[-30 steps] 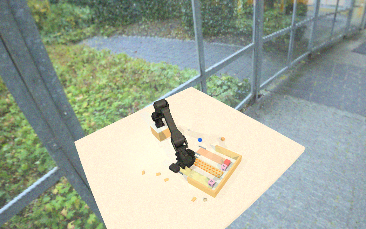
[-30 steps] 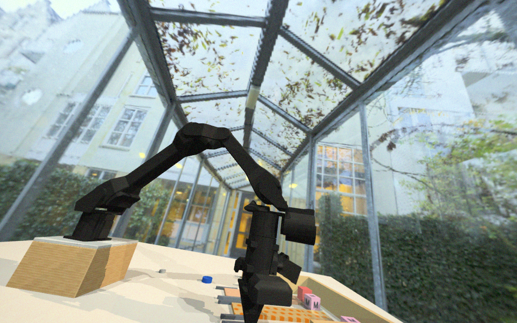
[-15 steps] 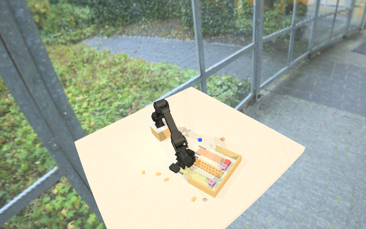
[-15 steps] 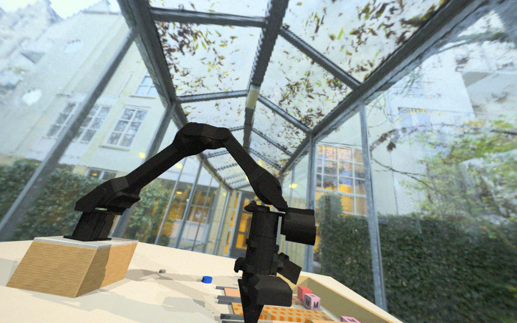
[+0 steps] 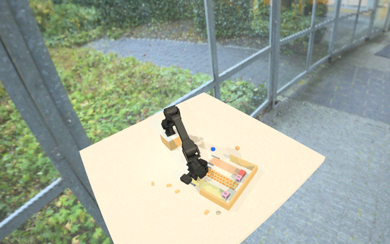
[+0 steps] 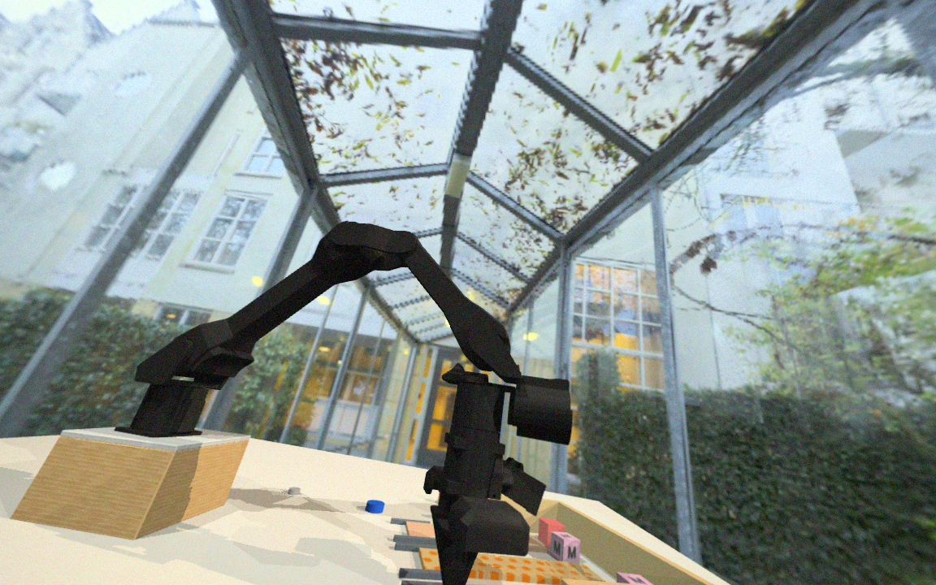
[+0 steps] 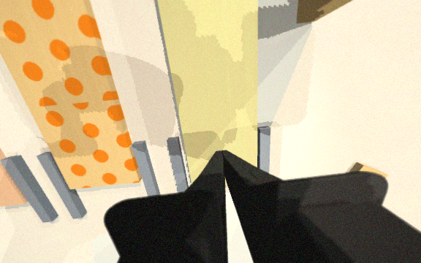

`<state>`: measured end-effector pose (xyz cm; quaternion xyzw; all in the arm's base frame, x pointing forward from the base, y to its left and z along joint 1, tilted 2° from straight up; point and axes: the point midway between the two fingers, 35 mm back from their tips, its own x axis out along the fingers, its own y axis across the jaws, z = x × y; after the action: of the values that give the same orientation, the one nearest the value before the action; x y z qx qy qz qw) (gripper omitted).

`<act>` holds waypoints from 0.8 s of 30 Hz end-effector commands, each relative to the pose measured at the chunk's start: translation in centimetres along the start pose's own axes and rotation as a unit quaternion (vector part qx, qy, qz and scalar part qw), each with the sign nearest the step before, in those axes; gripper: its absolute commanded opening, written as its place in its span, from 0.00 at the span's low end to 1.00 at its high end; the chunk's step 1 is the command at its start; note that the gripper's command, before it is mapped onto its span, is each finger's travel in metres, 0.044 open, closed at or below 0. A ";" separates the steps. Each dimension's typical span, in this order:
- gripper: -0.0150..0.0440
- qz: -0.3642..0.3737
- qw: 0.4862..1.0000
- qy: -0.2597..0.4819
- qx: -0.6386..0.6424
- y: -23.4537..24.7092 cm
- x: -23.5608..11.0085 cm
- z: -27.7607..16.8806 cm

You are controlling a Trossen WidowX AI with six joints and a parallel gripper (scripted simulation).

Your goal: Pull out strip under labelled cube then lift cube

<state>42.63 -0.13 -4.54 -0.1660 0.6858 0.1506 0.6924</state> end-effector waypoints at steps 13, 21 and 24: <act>0.25 -0.002 1.000 0.001 -0.002 -0.1 0.3 0.0; 0.25 -0.002 1.000 0.001 -0.002 -0.1 0.4 0.0; 0.25 -0.002 1.000 0.001 -0.002 -0.1 0.4 0.0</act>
<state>42.66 -0.13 -4.63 -0.1661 0.6855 0.1506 0.6927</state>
